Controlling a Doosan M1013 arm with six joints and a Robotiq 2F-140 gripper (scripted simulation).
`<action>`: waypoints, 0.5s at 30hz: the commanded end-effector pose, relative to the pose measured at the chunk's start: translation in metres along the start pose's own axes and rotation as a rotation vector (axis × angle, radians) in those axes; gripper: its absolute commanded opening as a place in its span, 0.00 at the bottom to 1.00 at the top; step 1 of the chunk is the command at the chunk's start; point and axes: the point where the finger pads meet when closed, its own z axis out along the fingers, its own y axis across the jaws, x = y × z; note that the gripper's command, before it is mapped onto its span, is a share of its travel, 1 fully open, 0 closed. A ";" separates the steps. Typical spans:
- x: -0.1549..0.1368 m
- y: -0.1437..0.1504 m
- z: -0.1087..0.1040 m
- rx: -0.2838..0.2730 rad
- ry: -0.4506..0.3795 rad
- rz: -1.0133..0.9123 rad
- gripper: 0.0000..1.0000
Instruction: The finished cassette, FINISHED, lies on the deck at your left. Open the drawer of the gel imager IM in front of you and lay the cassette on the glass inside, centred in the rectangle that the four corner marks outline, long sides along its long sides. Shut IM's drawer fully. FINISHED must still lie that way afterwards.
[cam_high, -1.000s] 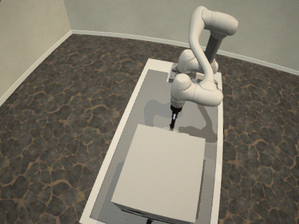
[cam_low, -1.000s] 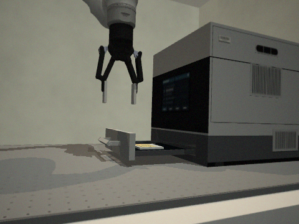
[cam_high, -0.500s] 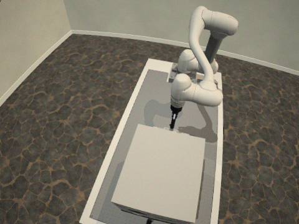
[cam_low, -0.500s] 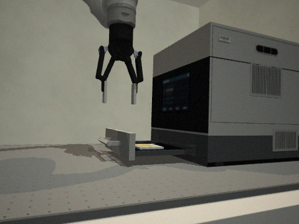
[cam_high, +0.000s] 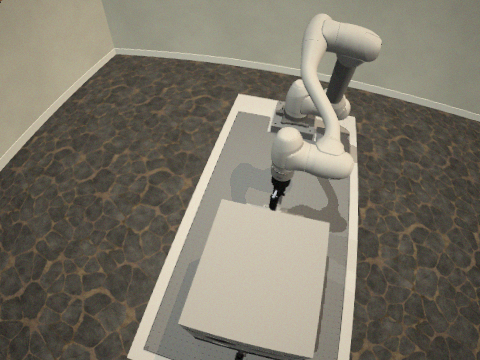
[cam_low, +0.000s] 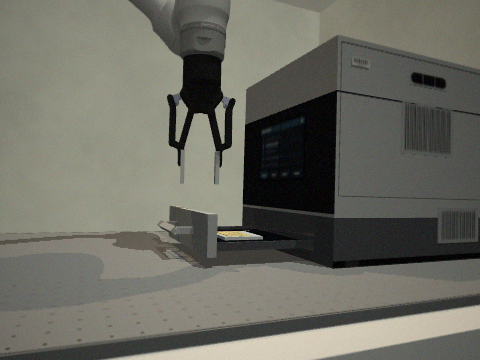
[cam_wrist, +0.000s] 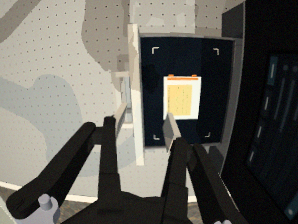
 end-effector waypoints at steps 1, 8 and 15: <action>0.004 0.015 0.008 -0.022 0.012 0.146 0.46; 0.004 0.015 0.008 -0.037 0.028 0.311 0.46; 0.004 0.015 0.008 -0.057 0.049 0.543 0.46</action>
